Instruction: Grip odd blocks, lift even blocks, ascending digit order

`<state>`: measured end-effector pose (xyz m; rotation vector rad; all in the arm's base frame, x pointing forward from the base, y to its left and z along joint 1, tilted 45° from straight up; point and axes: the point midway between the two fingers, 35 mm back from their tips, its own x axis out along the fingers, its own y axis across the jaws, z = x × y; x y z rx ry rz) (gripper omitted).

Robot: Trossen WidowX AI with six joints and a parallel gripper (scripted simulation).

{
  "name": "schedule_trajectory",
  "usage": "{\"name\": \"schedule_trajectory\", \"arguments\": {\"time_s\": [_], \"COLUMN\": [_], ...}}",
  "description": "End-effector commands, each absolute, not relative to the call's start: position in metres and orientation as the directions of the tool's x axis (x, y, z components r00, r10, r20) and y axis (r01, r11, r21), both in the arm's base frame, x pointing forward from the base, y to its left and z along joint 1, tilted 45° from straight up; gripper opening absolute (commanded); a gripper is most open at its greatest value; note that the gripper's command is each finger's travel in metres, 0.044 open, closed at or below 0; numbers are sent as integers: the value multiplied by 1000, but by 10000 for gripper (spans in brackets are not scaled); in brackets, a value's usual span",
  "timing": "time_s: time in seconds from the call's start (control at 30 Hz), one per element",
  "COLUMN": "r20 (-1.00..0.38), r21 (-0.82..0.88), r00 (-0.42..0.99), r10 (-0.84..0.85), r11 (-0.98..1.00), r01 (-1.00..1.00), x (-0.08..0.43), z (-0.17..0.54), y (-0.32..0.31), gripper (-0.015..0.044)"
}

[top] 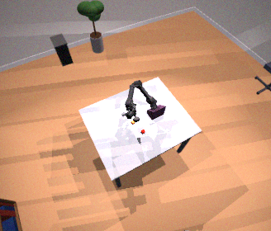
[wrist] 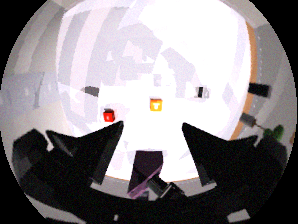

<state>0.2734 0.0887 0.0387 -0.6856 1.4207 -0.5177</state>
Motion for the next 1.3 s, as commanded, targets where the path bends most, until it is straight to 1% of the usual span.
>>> {"name": "schedule_trajectory", "arguments": {"time_s": [0.0,0.43,0.53,0.7,0.77,1.27], "r20": [-709,-710,-720,-722,-716,-716], "r21": [-705,-704,-694,-692,-698,-698], "r00": [102,102,100,97,100,101], "r10": [-698,-697,-687,-685,-690,-691], "r11": [705,705,716,718,712,711], "r01": [-79,-80,-81,-80,-81,-81], "x": [273,272,260,221,209,208], "z": [42,41,16,-42,-57,-59], "y": [87,89,118,171,182,183], "gripper": [400,400,400,400,400,400]}}
